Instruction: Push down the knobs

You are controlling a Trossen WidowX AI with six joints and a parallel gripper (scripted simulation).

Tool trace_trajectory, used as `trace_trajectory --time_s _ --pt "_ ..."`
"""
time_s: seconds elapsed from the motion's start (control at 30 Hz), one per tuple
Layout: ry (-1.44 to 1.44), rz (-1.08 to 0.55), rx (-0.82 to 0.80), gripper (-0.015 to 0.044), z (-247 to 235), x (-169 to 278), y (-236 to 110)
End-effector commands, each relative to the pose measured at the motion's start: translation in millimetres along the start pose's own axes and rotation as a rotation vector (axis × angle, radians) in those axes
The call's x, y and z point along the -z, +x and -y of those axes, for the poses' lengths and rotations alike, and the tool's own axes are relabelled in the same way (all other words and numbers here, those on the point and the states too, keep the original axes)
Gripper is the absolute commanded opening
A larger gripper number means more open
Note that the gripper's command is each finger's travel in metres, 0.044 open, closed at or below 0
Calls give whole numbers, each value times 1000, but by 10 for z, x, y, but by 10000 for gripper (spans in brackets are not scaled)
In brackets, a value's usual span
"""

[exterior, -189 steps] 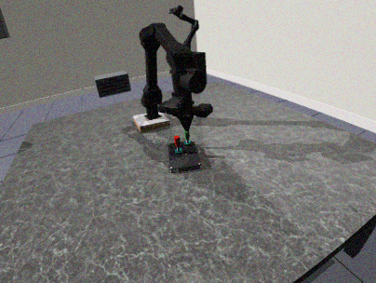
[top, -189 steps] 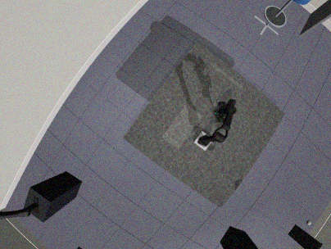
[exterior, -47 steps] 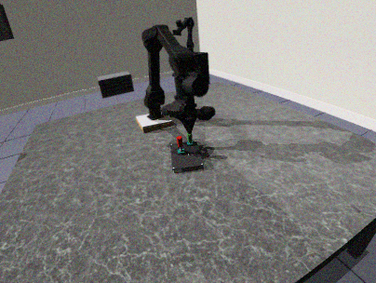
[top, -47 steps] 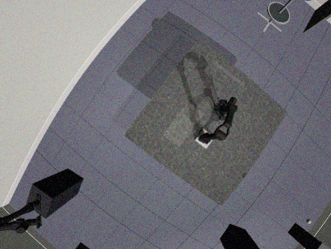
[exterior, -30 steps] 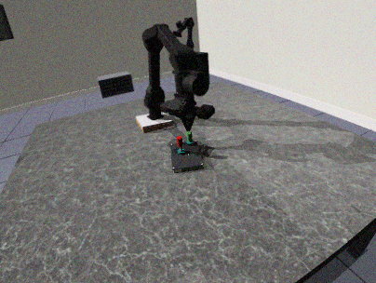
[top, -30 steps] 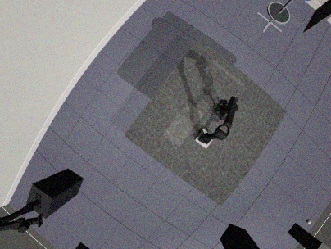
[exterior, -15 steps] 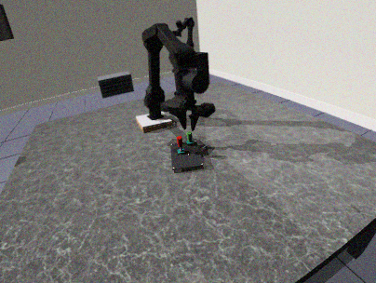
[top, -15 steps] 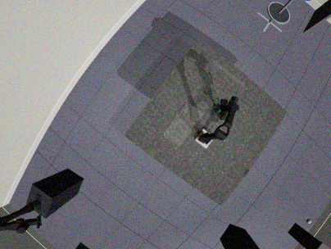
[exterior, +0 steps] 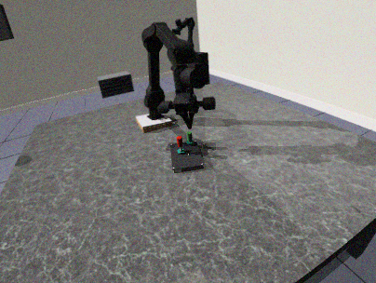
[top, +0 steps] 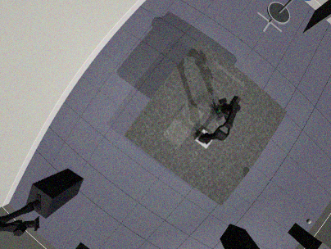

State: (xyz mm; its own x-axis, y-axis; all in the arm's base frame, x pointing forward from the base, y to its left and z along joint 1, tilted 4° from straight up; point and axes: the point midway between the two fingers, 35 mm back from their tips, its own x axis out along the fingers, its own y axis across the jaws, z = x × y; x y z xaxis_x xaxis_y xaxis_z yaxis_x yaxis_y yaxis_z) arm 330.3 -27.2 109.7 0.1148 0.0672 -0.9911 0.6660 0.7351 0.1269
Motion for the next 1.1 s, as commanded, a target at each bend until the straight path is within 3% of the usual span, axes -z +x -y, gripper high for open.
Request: trace_trajectory --time_s 0.0,1.07 --pt "-128 4 -6 0 -6 -45 -41" --pt "-1234 -20 12 0 106 -233 -176"
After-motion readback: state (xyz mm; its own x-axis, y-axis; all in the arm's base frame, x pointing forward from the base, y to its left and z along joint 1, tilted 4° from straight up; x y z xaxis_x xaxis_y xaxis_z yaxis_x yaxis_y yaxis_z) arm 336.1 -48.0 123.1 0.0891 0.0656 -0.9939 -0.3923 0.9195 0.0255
